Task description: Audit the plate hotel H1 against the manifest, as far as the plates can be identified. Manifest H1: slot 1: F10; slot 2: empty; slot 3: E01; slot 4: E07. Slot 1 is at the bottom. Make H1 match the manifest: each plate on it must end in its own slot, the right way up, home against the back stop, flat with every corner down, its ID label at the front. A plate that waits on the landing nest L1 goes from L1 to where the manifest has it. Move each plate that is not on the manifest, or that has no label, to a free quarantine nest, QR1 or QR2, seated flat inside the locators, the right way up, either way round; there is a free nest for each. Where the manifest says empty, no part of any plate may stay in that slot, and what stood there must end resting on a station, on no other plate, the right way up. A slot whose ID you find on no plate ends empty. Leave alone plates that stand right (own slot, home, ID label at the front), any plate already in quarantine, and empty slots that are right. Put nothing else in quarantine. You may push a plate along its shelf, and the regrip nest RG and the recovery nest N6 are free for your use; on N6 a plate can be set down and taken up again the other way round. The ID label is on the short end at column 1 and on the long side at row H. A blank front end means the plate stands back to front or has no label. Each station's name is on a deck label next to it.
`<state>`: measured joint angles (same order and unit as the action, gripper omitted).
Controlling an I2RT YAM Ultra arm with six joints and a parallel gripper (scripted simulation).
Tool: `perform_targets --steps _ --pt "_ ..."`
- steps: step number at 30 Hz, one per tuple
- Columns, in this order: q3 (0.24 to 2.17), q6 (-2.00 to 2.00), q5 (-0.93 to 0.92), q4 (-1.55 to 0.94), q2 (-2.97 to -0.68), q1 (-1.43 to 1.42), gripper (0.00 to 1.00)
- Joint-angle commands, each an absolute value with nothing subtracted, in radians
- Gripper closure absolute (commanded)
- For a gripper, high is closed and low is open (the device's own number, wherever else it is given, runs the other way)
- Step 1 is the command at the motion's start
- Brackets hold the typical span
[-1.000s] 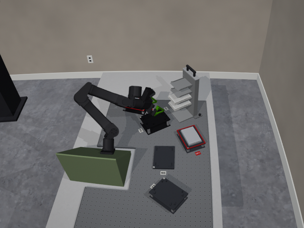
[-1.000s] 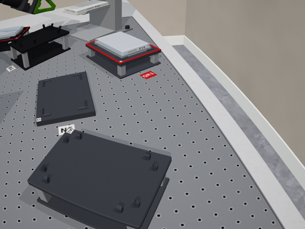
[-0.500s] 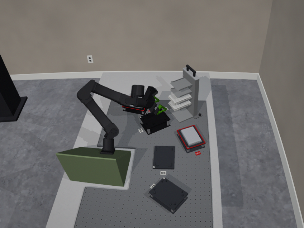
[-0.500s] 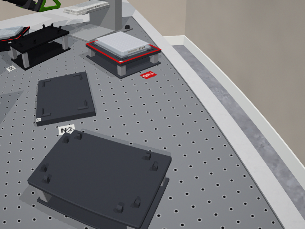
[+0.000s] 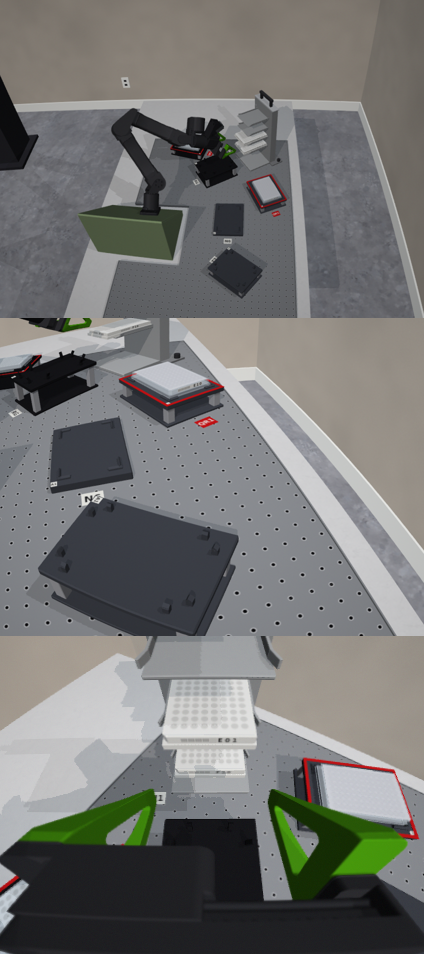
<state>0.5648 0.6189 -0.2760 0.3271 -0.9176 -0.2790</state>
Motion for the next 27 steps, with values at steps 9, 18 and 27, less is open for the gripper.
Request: perform_targets --steps 9,18,27 --pt "0.626 0.619 -0.277 0.350 -0.976 -0.271 0.00" --pt "0.657 0.619 -0.279 0.358 -1.016 -0.269 0.00" --pt "0.700 0.619 -0.281 0.365 -1.065 -0.267 0.00"
